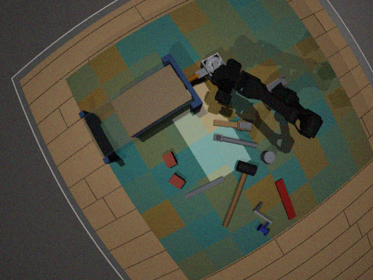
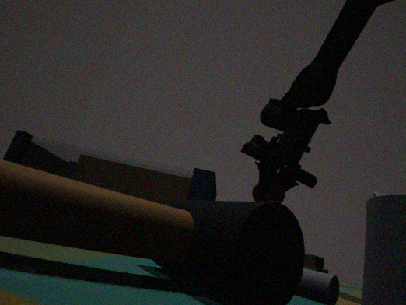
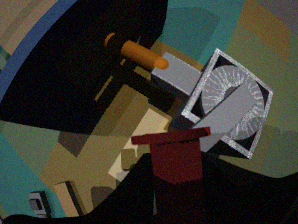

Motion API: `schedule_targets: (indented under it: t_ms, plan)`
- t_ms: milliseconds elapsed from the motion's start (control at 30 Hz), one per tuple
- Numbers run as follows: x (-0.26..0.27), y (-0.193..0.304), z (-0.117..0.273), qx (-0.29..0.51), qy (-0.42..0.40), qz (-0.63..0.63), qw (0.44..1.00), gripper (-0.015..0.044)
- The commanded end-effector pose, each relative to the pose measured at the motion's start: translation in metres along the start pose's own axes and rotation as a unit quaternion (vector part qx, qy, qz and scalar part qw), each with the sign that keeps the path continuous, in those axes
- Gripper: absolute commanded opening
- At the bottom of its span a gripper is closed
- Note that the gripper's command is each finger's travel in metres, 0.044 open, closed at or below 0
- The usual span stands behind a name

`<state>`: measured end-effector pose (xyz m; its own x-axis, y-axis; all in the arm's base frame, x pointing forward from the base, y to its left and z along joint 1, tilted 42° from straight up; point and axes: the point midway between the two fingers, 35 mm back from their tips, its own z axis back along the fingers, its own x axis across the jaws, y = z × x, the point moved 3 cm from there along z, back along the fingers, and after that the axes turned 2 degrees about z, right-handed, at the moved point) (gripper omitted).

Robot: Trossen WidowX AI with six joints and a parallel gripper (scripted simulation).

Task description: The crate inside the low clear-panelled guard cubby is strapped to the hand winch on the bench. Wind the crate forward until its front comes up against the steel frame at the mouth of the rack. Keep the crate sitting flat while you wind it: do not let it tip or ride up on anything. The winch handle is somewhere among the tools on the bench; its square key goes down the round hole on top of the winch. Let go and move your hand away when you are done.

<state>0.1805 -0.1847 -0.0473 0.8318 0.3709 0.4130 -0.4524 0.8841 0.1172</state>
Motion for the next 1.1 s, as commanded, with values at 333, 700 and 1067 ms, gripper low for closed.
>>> schedule_targets:
  t_ms: [333, 700, 1067]
  plan:
    - [-0.021, 0.022, 0.007, 0.009, 0.009, -0.008, 1.0, 0.0]
    - [-0.036, 0.031, 0.012, 0.009, 0.01, -0.008, 1.0, 0.0]
    - [-0.052, 0.038, 0.015, 0.01, 0.01, -0.008, 1.0, 0.0]
